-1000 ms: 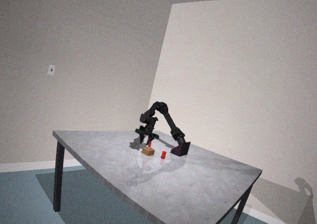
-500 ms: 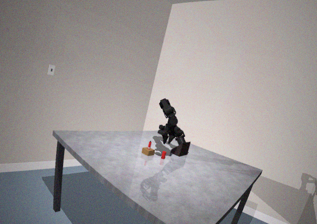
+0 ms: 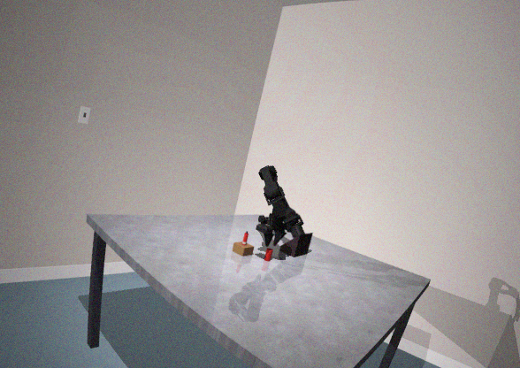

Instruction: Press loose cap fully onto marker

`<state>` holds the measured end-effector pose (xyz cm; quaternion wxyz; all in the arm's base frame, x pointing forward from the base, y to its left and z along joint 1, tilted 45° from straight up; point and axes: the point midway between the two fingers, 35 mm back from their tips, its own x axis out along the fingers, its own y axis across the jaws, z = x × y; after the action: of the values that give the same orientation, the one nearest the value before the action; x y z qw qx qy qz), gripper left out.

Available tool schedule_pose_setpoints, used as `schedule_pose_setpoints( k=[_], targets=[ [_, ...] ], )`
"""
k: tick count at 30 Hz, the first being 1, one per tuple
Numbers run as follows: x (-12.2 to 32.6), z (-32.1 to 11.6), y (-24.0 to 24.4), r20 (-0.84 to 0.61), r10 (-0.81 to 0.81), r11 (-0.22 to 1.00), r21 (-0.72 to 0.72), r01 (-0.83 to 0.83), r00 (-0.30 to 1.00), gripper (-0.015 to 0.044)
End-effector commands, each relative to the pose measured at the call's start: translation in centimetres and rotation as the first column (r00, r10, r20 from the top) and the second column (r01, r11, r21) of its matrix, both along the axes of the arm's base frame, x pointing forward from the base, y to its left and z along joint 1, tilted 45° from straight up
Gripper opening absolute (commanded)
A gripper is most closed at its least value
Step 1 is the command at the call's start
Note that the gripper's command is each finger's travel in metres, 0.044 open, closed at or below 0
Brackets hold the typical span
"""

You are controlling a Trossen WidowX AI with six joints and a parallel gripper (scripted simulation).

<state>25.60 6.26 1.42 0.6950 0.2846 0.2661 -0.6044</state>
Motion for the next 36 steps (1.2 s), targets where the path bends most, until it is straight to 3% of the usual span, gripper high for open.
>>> schedule_pose_setpoints(
  k=[1,32,36],
  targets=[
    [0.0,-0.5,-0.4,-0.006,0.006,1.000,-0.008,-0.006,1.000,0.0243],
    [0.6,-3.8,-3.7,-0.005,0.006,1.000,-0.010,-0.006,1.000,0.0243],
    [0.6,-3.8,-3.7,-0.005,0.006,1.000,-0.010,-0.006,1.000,0.0157]
  ],
)
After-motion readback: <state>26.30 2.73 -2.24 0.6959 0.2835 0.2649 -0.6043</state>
